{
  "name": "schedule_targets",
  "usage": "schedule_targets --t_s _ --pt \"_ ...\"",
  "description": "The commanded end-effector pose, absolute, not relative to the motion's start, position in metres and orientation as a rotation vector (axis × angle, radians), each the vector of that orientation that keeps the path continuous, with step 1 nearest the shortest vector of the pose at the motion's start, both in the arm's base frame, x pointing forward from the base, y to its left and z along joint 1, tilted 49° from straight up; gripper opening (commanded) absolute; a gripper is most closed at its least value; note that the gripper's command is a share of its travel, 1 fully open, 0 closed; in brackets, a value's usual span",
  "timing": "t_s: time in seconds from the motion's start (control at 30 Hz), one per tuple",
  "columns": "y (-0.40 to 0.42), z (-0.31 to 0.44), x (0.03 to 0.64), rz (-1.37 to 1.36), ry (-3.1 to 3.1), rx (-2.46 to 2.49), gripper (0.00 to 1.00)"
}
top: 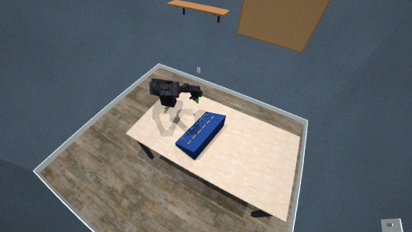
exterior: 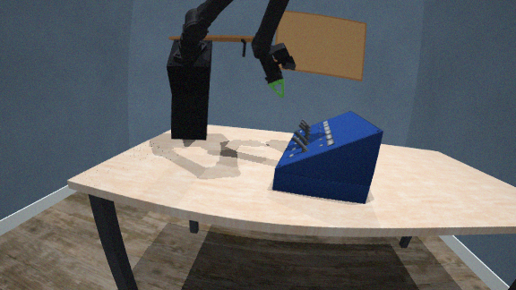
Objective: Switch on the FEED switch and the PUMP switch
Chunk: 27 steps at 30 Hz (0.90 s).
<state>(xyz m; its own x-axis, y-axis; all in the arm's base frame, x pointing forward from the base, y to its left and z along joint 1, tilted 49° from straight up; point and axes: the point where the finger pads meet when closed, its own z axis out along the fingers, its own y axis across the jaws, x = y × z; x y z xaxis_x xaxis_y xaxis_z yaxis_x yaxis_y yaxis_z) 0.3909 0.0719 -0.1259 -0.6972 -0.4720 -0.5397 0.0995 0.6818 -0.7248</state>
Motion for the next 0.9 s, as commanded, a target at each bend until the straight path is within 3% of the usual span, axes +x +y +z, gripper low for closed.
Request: schedule_targets --t_s 0.0,0.87 --pt "0.0769 -0.1099 0.4105 -0.909 2.098 -0.148 0.00" --pt "0.0799 -0.1176 0.4012 -0.915 2.109 -0.188 0.00"
